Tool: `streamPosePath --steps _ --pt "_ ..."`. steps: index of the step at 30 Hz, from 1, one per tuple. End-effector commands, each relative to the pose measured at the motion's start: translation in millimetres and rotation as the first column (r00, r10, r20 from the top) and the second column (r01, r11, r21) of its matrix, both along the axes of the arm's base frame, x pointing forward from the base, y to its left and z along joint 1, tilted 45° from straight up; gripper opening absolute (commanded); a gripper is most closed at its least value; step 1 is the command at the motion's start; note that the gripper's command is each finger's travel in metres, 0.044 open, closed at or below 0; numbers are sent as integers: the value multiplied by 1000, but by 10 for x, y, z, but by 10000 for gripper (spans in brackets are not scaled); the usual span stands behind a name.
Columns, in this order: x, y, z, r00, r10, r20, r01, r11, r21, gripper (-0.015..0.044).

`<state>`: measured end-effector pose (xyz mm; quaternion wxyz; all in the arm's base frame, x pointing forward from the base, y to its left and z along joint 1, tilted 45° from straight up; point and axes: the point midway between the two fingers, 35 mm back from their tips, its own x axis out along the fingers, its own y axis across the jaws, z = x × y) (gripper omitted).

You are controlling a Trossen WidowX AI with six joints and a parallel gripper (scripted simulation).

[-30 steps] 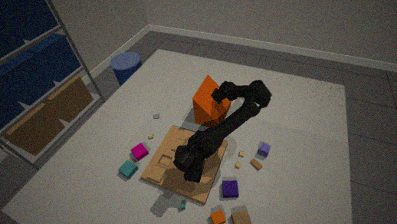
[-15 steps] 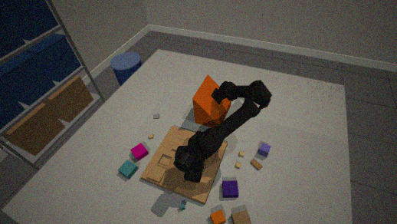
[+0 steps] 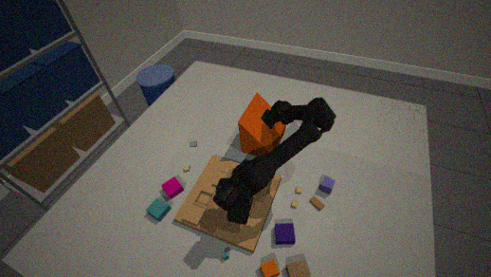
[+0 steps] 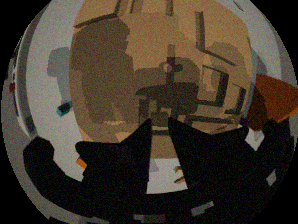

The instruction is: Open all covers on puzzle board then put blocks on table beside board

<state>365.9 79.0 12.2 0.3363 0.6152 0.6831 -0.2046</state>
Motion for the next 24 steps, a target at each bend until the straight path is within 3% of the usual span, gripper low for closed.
streamPosePath --steps 1,24 --pt "13 -39 39 1000 2 6 -2 1000 -2 80" --pt "11 -248 248 1000 1 3 -1 1000 0 80"
